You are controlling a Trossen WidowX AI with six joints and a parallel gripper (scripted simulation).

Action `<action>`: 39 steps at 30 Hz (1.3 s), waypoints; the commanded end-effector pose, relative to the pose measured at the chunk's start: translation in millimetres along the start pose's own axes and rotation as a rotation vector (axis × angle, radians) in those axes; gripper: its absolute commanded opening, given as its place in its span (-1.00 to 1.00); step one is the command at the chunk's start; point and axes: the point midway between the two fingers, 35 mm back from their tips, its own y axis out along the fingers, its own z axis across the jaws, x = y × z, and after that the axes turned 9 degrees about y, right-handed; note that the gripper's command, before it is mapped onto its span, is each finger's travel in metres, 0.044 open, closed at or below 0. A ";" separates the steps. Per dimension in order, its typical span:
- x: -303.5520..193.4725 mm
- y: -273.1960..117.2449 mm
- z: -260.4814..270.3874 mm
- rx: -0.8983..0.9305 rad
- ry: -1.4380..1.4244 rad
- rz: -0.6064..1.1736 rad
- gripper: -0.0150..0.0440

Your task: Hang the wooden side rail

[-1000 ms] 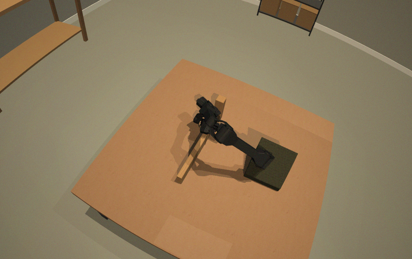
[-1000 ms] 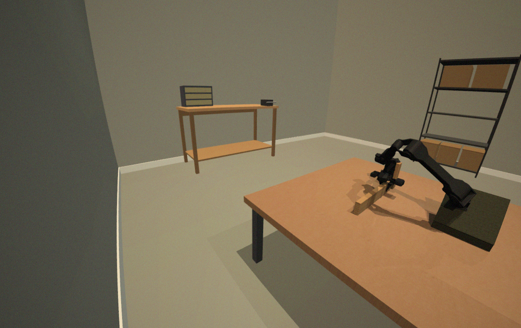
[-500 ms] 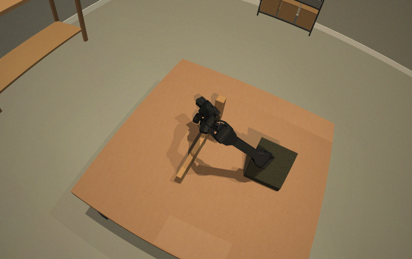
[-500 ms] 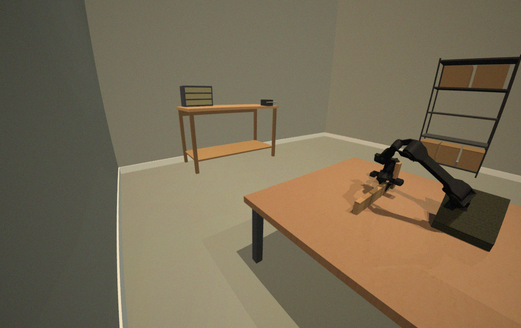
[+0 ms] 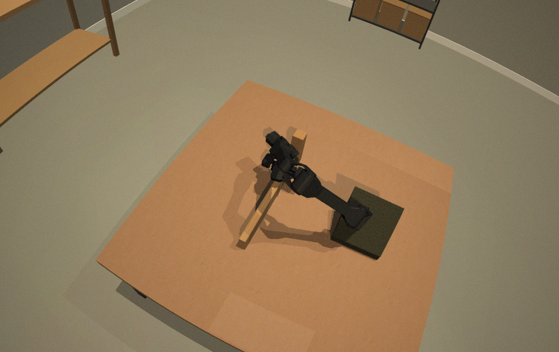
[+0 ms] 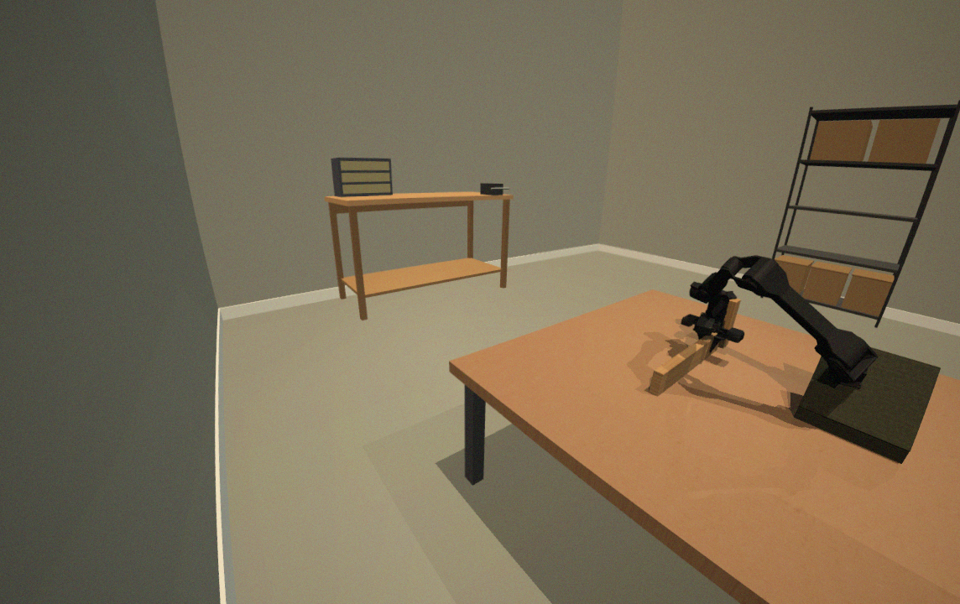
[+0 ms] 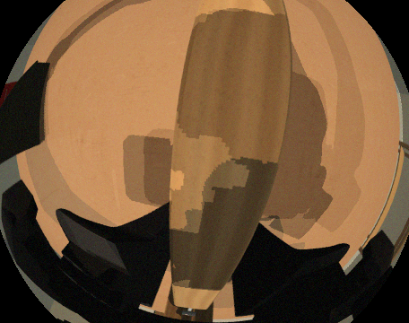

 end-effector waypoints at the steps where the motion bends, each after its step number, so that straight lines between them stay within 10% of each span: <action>1: -0.4 -1.6 0.2 -0.002 0.007 -0.002 -0.49; 39: -0.5 -8.0 0.2 -0.002 0.007 -0.001 -0.49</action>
